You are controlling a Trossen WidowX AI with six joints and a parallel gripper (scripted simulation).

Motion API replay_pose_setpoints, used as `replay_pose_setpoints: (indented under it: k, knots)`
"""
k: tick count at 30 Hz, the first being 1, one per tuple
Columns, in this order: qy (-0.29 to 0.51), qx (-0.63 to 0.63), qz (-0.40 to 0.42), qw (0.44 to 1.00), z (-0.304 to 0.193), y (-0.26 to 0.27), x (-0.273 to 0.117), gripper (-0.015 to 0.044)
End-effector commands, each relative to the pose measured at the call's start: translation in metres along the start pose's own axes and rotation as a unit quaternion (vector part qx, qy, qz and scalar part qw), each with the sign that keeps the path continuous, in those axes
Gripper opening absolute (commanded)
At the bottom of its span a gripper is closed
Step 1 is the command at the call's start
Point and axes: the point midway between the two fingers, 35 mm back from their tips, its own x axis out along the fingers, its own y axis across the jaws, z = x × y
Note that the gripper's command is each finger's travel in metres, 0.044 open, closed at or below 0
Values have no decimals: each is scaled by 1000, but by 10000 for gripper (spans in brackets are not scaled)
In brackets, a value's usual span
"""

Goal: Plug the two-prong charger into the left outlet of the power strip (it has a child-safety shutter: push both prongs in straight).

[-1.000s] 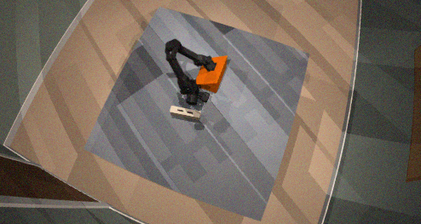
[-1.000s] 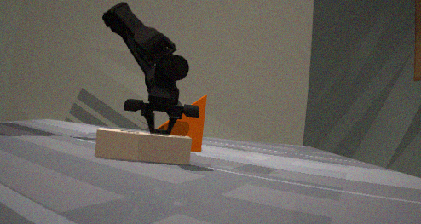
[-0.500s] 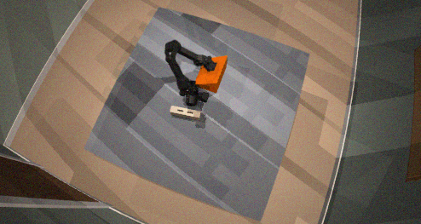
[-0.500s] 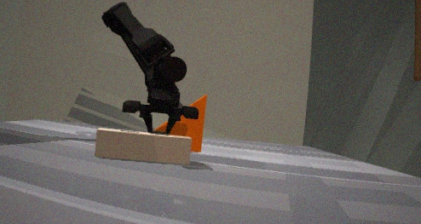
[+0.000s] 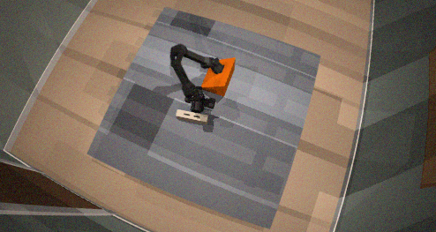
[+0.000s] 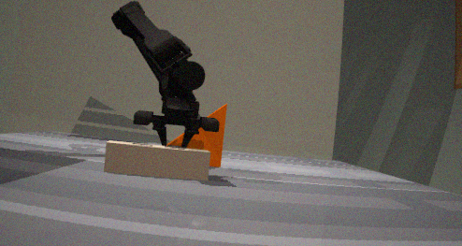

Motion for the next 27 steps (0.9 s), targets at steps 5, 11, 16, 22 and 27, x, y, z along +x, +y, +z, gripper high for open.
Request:
replay_pose_setpoints:
  k: [5, 11, 16, 22, 27]
  knots:
    - [1, -12, -3, 1000, 10, -1, 1, 0]
    - [1, -19, -3, 1000, 17, -2, 1, 0]
    - [1, -25, -4, 1000, 23, -3, 2, 0]
    - [1, -26, -4, 1000, 24, -4, 2, 0]
    - [1, -26, -4, 1000, 24, -4, 2, 0]
